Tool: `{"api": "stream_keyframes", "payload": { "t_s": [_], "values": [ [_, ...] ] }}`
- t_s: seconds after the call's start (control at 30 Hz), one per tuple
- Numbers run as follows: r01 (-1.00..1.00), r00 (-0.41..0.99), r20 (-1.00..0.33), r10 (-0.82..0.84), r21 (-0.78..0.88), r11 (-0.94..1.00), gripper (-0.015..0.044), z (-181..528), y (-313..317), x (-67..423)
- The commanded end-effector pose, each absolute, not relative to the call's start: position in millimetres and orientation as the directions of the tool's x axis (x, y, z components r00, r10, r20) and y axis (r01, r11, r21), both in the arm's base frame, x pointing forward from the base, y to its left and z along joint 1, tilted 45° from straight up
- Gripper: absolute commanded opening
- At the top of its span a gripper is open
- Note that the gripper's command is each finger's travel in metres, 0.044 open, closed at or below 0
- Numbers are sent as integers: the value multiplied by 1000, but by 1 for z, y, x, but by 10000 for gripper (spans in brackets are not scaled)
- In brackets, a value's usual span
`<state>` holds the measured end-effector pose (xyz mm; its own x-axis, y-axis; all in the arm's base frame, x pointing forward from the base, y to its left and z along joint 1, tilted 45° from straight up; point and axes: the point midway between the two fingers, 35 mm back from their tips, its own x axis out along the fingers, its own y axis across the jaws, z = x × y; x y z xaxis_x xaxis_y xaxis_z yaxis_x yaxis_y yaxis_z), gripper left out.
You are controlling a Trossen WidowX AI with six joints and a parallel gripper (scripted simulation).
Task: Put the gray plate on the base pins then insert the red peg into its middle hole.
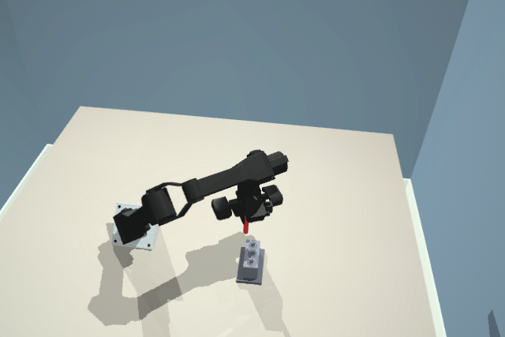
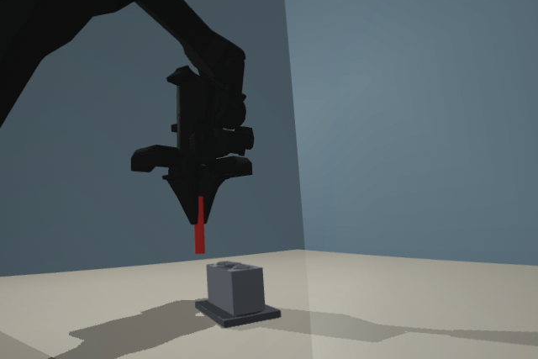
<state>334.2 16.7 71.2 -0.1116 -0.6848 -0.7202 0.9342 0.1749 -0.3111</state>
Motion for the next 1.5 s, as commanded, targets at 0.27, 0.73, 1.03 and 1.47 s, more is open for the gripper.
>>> {"api": "stream_keyframes", "payload": {
  "t_s": [0.27, 0.73, 1.03, 1.47],
  "values": [
    [939, -98, -717, -690, -296, 174, 0, 101, -12, 346],
    [940, -101, -711, -696, -298, 168, 0, 115, -30, 350],
    [940, -101, -711, -696, -298, 168, 0, 115, -30, 350],
    [940, -101, -711, -696, -298, 168, 0, 115, -30, 349]
  ]
}}
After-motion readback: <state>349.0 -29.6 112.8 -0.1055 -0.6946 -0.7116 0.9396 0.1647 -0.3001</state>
